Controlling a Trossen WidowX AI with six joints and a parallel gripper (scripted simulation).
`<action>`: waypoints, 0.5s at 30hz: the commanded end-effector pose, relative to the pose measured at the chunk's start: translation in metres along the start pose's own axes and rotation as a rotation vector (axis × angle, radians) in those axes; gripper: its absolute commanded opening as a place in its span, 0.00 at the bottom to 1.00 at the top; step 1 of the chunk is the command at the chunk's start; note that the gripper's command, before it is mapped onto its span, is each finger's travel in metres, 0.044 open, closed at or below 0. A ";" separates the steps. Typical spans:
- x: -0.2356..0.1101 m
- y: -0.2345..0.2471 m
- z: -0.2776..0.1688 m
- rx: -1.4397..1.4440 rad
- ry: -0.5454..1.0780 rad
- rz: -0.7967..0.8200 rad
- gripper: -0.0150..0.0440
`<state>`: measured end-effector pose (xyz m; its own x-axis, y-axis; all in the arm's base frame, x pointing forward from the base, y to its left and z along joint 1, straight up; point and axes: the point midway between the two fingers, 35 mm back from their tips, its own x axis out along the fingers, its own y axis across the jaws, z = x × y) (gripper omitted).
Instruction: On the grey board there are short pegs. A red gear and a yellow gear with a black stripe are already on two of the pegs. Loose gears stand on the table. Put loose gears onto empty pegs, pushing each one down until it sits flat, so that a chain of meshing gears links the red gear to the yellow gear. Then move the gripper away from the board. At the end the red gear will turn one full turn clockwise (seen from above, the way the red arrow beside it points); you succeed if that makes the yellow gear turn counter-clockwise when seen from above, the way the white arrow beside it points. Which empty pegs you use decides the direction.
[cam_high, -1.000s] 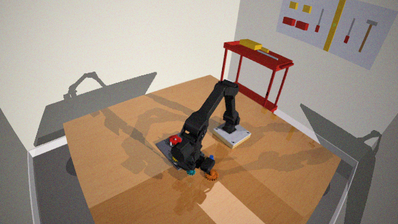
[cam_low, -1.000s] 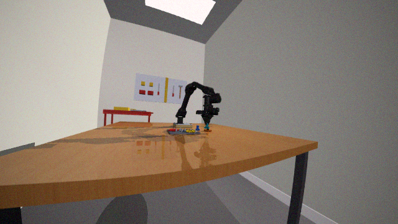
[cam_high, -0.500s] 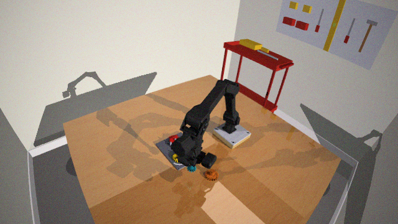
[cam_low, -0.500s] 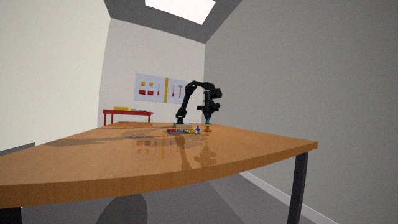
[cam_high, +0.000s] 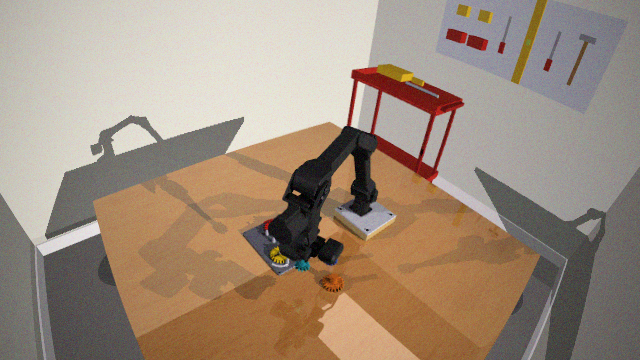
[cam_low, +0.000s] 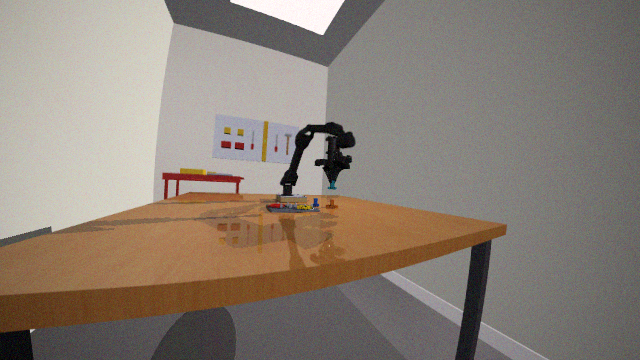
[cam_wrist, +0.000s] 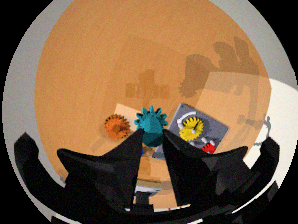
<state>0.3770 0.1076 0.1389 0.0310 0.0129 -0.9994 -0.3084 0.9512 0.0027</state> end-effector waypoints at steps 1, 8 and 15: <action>-0.009 0.001 0.000 0.006 -0.003 -0.001 0.25; -0.024 0.002 -0.003 0.008 -0.001 -0.001 0.25; -0.038 0.003 -0.006 0.010 0.000 -0.001 0.25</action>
<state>0.3708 0.1082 0.1692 0.0275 0.0121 -0.9995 -0.3044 0.9525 0.0031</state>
